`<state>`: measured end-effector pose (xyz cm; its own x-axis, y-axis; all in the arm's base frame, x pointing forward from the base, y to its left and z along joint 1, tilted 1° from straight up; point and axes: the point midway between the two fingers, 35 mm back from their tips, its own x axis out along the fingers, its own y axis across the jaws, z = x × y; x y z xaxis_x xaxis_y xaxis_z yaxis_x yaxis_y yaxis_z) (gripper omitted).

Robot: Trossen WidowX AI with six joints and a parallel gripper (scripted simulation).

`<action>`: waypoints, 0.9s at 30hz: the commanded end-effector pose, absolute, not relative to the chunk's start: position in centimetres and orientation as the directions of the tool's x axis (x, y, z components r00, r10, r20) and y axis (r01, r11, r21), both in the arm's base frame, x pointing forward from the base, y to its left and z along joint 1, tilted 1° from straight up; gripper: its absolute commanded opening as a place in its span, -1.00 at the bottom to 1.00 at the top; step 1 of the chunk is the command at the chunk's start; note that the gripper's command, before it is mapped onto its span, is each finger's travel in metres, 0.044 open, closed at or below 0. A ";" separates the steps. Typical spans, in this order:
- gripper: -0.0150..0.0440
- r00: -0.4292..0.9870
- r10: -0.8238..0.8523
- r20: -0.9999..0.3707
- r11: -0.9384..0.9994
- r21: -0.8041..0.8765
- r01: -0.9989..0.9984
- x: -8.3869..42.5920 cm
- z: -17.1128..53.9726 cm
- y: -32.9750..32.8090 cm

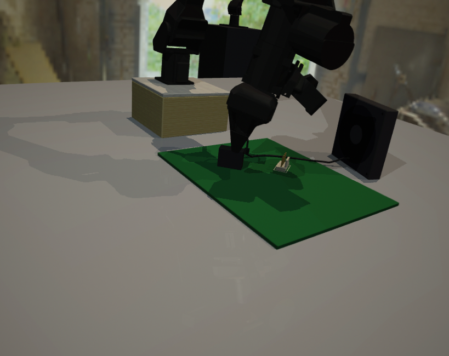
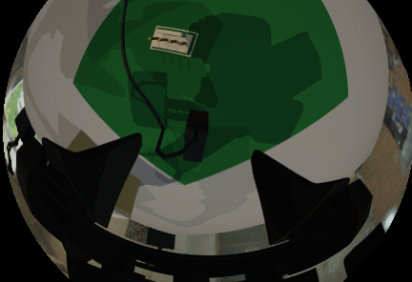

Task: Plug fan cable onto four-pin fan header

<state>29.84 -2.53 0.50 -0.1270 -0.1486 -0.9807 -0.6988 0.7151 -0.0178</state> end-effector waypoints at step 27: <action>0.33 -0.133 -0.149 -0.980 0.714 -0.013 -0.700 29.7 -1.8 -2.5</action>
<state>29.69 -2.49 -1.80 -0.1343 -0.1488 -0.9797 -0.6999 0.7142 -0.0125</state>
